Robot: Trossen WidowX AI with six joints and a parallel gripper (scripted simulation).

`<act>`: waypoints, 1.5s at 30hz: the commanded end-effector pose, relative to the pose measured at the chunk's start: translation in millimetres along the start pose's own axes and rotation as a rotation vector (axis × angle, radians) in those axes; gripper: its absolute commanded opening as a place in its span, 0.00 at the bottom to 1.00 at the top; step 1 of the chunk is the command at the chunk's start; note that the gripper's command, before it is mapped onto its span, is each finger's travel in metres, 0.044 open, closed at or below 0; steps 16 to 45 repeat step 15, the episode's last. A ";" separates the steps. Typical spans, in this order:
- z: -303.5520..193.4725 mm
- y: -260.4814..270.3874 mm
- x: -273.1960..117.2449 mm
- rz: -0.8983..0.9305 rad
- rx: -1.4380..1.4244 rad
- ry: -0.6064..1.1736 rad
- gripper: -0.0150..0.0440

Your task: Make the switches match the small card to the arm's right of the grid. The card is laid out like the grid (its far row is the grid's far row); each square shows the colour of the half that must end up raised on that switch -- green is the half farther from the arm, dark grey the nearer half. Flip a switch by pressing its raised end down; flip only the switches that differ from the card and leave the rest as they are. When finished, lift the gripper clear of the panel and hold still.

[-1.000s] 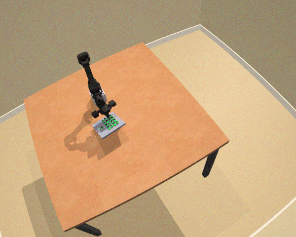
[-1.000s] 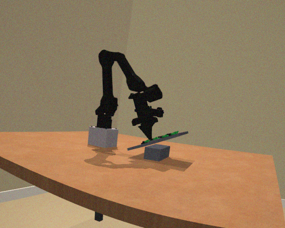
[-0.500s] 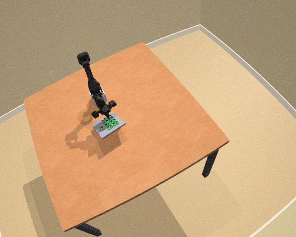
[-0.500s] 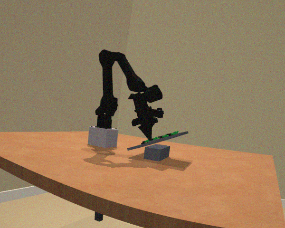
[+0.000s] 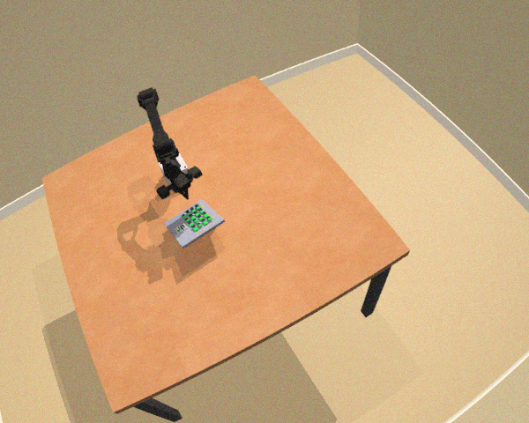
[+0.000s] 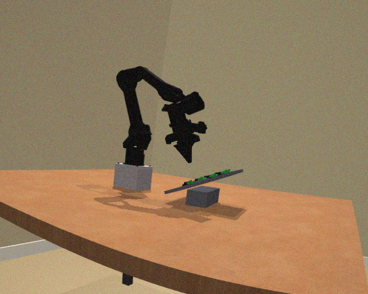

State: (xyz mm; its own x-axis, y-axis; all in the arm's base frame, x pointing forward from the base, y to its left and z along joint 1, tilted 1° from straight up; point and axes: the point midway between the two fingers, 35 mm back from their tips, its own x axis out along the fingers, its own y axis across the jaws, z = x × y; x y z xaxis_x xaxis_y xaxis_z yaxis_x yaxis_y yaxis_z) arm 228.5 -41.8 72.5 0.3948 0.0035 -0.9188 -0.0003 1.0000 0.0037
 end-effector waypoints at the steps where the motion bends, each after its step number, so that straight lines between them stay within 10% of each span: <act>1: 30.4 -6.3 -7.3 0.001 -0.005 -0.010 0.25; 45: 45.1 -9.6 -8.7 0.001 -0.005 -0.011 0.25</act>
